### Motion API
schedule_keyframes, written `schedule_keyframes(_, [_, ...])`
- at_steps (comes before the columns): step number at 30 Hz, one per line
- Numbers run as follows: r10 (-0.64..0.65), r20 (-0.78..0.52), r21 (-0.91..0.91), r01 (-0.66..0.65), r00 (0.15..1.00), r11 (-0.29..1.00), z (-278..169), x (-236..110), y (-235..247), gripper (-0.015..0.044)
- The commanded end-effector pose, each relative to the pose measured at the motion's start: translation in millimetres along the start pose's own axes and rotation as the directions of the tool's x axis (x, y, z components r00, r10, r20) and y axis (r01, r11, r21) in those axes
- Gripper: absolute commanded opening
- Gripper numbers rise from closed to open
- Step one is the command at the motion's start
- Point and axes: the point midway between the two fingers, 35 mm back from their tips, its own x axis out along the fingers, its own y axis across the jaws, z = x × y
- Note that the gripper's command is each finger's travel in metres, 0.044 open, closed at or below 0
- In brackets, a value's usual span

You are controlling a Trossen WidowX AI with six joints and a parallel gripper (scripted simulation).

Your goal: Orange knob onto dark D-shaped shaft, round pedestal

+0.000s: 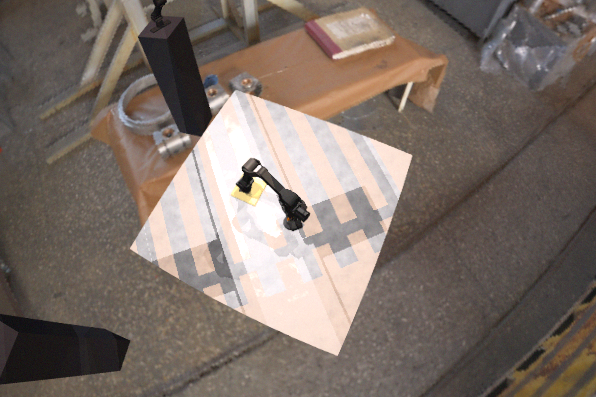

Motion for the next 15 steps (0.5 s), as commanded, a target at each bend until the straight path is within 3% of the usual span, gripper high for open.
schedule_keyframes(1, [-0.001,0.001,0.014,0.001,1.000,1.000,0.2,0.4,-0.3,0.0000])
schedule_keyframes(15, [-0.001,0.001,-0.029,0.001,1.000,1.000,0.2,1.0,-0.3,0.0000])
